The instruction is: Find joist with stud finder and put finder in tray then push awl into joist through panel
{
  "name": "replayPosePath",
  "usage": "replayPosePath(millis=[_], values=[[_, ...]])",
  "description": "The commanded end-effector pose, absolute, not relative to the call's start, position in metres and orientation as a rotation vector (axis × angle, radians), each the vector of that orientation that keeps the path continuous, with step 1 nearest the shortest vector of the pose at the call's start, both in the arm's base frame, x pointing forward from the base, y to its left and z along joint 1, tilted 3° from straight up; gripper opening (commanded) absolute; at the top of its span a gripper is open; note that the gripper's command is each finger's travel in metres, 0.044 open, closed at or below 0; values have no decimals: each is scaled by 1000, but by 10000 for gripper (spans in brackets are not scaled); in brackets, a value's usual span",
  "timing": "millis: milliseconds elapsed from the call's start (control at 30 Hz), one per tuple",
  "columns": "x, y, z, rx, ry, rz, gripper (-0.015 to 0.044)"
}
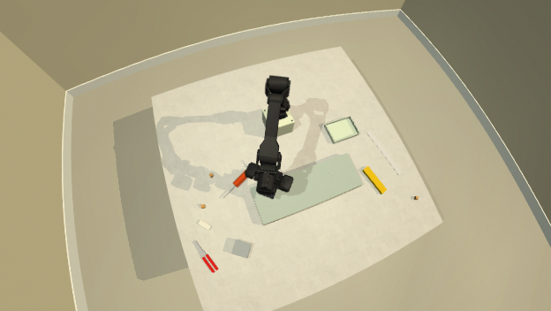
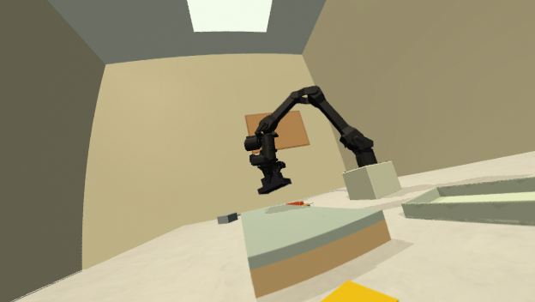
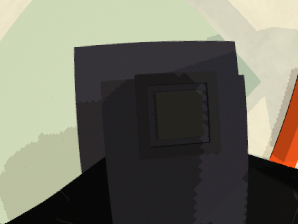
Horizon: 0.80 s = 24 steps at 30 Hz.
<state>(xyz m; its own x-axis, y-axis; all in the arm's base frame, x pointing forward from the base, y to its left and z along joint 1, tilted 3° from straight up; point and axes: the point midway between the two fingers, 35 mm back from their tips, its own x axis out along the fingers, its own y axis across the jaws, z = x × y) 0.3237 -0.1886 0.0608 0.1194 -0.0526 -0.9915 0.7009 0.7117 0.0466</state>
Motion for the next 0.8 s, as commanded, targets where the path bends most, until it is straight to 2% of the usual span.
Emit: replayPosePath(millis=[0,533,767], values=[[334,-192,65,495,1342,-495,0],[365,-207,72,40,1303,-106,0],[367,-207,69,19,1300,-89,0]])
